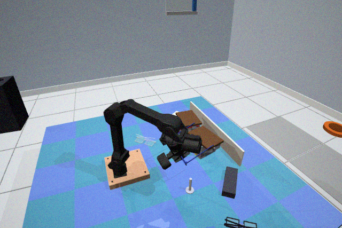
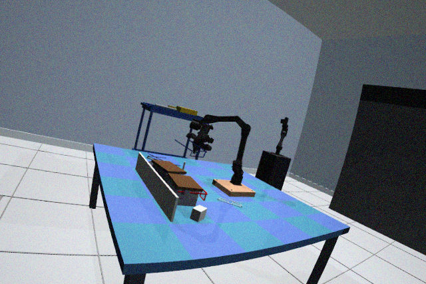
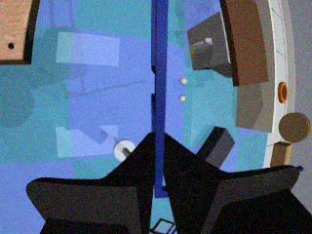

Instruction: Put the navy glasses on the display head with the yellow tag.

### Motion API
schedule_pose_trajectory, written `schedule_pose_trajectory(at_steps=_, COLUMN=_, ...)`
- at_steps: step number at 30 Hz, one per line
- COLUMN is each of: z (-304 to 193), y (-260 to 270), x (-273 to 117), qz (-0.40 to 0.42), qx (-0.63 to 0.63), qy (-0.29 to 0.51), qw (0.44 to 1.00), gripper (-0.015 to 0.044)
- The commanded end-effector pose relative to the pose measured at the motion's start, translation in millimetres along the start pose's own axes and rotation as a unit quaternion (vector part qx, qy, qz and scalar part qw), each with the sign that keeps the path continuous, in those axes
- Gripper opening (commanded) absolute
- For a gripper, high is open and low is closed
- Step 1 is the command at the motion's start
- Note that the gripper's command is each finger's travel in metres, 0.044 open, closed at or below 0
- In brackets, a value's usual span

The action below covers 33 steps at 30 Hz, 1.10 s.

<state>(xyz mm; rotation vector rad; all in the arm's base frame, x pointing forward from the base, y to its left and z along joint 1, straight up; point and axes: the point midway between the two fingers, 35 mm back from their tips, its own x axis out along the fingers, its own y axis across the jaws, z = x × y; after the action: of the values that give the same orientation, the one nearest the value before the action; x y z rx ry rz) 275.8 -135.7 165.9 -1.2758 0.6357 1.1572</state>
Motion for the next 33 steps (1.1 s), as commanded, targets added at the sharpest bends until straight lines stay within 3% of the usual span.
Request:
schedule_pose_trajectory(at_steps=1, z=-9.7, y=0.3, x=-7.0, qz=-0.019, qx=-0.046, qy=0.000, qw=0.999, gripper=0.0000)
schedule_pose_trajectory(at_steps=15, z=-44.9, y=8.8, x=-33.9, qz=-0.076, qx=-0.211, qy=0.029, qw=0.974, gripper=0.0000)
schedule_pose_trajectory(at_steps=33, z=-41.5, y=8.9, x=-30.7, qz=-0.067, qx=-0.190, qy=0.027, qw=0.979, gripper=0.0000)
